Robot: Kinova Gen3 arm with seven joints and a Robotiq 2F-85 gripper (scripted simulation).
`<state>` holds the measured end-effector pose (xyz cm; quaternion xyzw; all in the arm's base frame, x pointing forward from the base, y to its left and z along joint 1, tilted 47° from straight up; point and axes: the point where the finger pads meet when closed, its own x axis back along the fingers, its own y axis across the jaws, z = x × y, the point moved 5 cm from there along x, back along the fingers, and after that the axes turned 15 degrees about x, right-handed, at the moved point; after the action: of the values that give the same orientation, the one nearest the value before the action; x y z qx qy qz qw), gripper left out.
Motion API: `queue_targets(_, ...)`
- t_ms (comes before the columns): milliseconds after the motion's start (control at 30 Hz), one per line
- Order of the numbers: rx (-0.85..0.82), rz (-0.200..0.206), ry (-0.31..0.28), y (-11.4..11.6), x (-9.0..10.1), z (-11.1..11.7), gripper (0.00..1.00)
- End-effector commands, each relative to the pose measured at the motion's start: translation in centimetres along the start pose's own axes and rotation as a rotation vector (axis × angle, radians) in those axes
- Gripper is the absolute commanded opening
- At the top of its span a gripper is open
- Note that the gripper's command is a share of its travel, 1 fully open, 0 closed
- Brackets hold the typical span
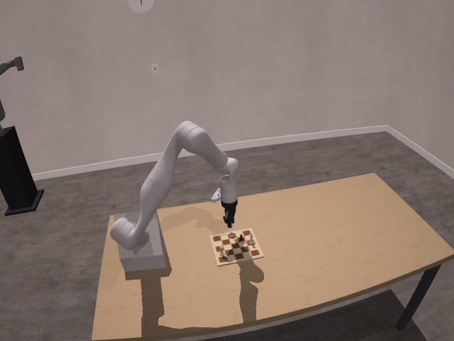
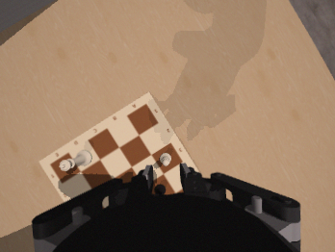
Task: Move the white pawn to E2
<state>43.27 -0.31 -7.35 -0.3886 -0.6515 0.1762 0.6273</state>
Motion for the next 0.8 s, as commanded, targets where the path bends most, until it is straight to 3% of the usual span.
queue_targets(0,0.000,0.003,0.002,0.0,-0.5,0.1,0.34)
queue_targets(767,0.000,0.003,0.002,0.0,-3.0,0.0,0.34)
